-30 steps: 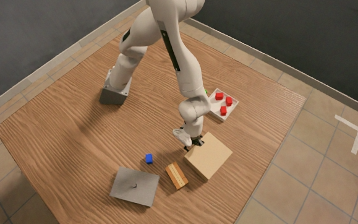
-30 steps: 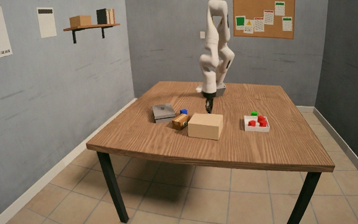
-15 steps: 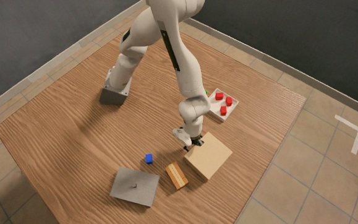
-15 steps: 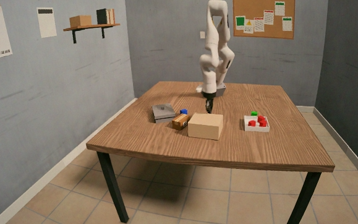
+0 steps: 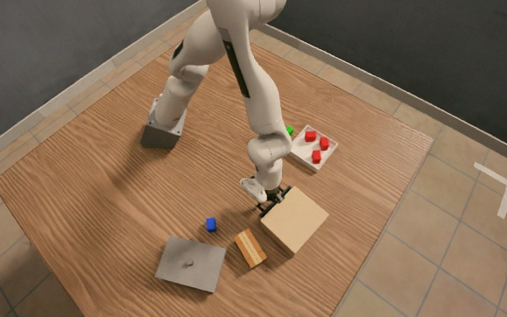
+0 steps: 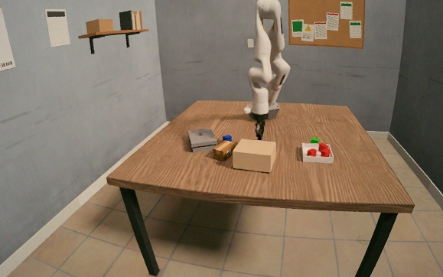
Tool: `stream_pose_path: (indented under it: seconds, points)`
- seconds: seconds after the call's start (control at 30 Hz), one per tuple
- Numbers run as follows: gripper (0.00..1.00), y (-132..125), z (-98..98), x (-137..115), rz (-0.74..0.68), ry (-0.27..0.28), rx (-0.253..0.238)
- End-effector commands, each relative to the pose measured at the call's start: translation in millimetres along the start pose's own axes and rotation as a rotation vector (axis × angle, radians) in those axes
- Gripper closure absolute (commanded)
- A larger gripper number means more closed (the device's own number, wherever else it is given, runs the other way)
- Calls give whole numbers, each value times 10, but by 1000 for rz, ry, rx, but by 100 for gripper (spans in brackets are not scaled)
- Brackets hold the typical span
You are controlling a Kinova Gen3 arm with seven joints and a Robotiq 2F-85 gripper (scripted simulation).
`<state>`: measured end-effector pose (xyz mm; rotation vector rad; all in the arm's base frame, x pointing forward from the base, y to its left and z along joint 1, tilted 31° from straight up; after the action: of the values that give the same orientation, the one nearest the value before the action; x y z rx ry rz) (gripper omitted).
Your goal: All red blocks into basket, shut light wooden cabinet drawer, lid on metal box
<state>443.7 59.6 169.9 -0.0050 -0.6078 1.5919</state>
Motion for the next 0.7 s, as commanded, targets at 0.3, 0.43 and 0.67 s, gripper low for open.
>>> stream_pose_path:
  seconds: [0.3,0.43,0.67]
  points:
    - [90,312,-1,-17,-2,0,5]
    - [90,406,-3,-19,-2,0,5]
    - [90,539,-7,-21,-2,0,5]
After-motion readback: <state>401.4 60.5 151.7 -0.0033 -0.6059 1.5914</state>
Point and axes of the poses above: the point where the finger pads meet when closed, its own z axis back along the fingers, its own y axis across the jaws, x = y × z, the point moved 2 cm from there along z, back along the fingers, and after that the axes turned 1 degree about -z, right-handed, at the moved point
